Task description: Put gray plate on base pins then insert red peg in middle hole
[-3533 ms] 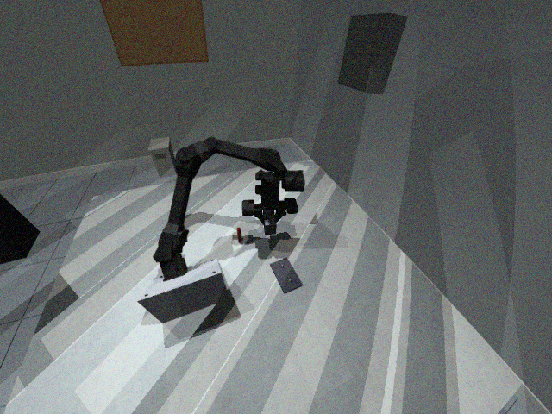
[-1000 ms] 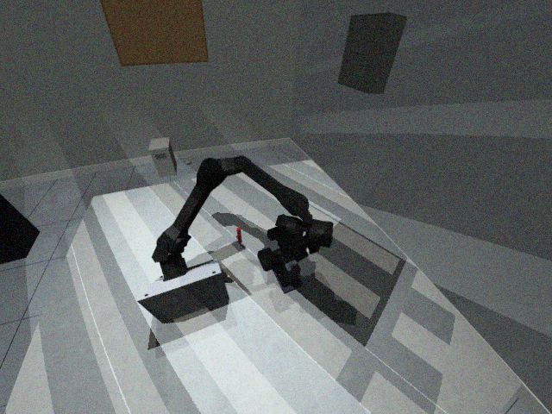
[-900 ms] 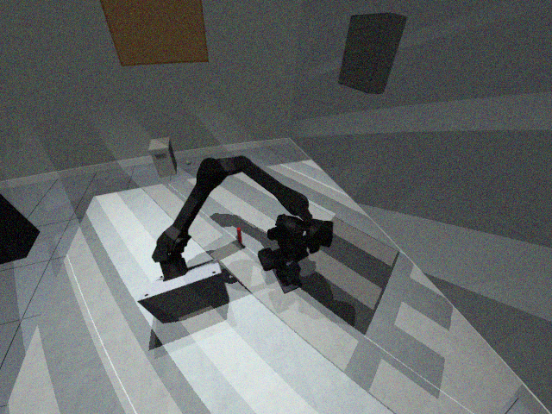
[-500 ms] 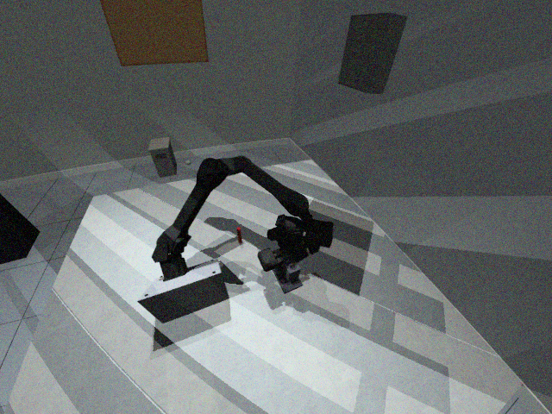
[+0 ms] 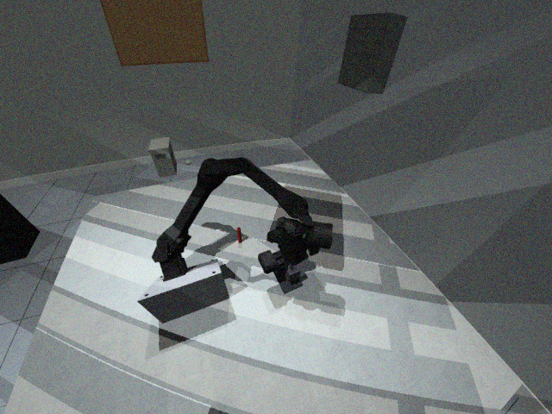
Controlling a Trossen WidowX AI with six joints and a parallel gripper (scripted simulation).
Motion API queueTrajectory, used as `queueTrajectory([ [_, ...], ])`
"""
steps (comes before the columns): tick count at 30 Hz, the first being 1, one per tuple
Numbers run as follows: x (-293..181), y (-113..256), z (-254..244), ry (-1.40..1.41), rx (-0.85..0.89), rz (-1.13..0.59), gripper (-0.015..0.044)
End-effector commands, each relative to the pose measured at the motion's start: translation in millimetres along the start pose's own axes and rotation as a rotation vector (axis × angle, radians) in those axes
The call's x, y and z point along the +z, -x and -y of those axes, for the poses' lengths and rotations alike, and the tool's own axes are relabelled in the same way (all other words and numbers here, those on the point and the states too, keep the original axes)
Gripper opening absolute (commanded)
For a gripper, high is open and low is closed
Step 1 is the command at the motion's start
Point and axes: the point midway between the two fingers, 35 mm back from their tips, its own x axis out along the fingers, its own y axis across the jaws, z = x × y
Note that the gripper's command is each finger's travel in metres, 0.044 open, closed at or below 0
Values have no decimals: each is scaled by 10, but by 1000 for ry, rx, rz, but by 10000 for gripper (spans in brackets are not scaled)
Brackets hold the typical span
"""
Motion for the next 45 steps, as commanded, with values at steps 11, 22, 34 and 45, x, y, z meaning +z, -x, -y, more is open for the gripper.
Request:
queueTrajectory([
  [11, 4, -185, -6, -6, 1, 4, 0],
  [22, 7, -284, -5, 0, 3, 2, 0],
  [34, 7, -284, -5, 0, 3, 2, 184],
  [45, 7, -284, -5, 0, 3, 2, 440],
])
